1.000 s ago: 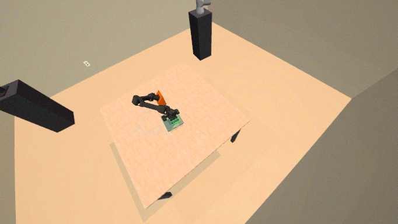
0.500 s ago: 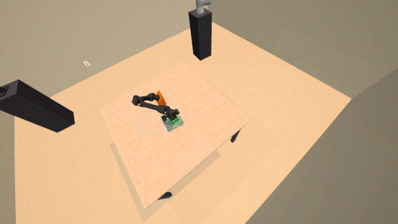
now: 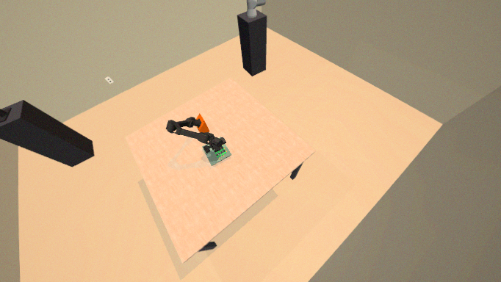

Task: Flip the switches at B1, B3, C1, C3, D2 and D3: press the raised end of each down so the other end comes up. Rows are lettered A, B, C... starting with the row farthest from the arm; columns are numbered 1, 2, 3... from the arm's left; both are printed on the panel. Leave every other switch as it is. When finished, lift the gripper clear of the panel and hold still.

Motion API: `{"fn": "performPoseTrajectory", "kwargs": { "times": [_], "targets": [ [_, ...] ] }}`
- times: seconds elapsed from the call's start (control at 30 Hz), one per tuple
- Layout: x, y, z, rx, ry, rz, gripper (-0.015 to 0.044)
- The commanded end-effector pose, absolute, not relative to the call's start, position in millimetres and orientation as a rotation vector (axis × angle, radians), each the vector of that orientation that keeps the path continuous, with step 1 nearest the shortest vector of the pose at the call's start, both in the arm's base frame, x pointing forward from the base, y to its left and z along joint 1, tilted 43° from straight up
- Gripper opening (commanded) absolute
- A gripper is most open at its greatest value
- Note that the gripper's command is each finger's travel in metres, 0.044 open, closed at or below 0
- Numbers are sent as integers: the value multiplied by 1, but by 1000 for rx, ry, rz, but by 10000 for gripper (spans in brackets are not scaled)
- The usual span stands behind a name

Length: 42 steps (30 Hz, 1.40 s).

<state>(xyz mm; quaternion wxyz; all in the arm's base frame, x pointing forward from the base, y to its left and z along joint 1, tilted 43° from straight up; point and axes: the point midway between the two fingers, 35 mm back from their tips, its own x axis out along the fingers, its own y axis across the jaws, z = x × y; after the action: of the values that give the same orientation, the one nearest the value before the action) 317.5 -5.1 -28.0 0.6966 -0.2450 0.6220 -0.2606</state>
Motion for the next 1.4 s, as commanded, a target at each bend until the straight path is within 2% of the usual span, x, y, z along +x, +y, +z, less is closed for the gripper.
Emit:
{"fn": "performPoseTrajectory", "kwargs": {
  "times": [0.0, 0.3, 0.5, 0.63, 0.83, 1.37],
  "targets": [
    [318, -7, -29, -552, 1388, -584, 0],
    [318, -8, -30, -552, 1388, -584, 0],
    [315, 35, 16, -544, 1413, -590, 0],
    [315, 37, 18, -544, 1414, -591, 0],
    [277, 72, -16, -542, 1416, -588, 0],
    [279, 42, -49, -549, 1391, -580, 0]
  ]
}}
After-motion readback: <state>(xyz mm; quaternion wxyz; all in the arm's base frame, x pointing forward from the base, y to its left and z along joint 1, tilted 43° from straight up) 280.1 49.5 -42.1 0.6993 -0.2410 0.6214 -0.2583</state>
